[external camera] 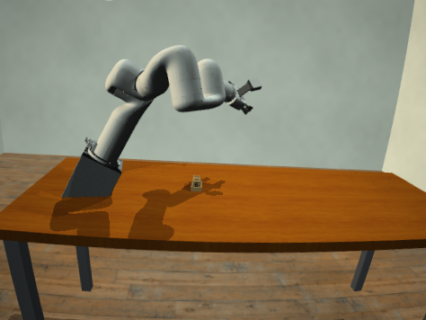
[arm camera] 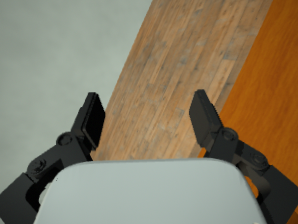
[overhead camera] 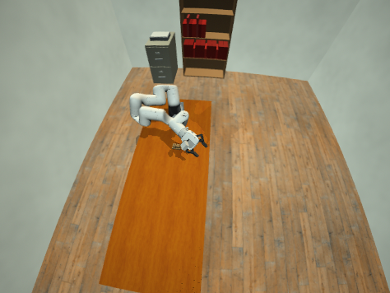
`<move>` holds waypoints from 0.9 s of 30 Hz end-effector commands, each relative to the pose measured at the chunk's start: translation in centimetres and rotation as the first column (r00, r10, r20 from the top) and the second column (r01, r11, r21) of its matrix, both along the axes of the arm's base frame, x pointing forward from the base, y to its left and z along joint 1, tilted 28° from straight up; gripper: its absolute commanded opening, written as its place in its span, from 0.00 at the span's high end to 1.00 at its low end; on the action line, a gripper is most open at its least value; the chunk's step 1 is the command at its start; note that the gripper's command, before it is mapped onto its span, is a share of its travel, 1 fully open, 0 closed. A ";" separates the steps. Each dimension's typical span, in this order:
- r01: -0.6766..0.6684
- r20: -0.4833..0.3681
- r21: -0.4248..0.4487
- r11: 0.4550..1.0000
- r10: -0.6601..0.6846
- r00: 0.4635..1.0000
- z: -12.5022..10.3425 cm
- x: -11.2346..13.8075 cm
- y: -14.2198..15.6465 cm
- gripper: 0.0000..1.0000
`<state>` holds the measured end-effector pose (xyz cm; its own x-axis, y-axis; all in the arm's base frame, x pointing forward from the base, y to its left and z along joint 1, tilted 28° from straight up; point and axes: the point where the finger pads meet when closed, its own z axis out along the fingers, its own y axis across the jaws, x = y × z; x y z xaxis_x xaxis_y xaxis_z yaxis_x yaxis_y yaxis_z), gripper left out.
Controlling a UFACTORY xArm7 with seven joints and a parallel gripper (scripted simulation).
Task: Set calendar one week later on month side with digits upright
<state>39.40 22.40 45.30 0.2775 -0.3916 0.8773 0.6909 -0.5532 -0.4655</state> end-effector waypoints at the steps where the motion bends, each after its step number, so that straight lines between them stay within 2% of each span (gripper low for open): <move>1: 0.000 0.003 0.001 1.000 0.000 1.000 0.1 0.0 0.0 0.00; 20: 0.005 -0.009 0.007 1.000 -0.005 1.000 0.0 0.1 -0.1 0.00; 22: 0.022 -0.049 0.026 0.999 -0.020 0.999 -0.5 0.5 -0.6 0.00; 27: 0.117 -0.241 0.106 0.987 -0.089 0.966 -3.0 2.0 -2.8 0.00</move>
<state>40.61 20.85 43.61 0.3651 -0.4673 0.8052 0.5910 -0.5519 -0.5883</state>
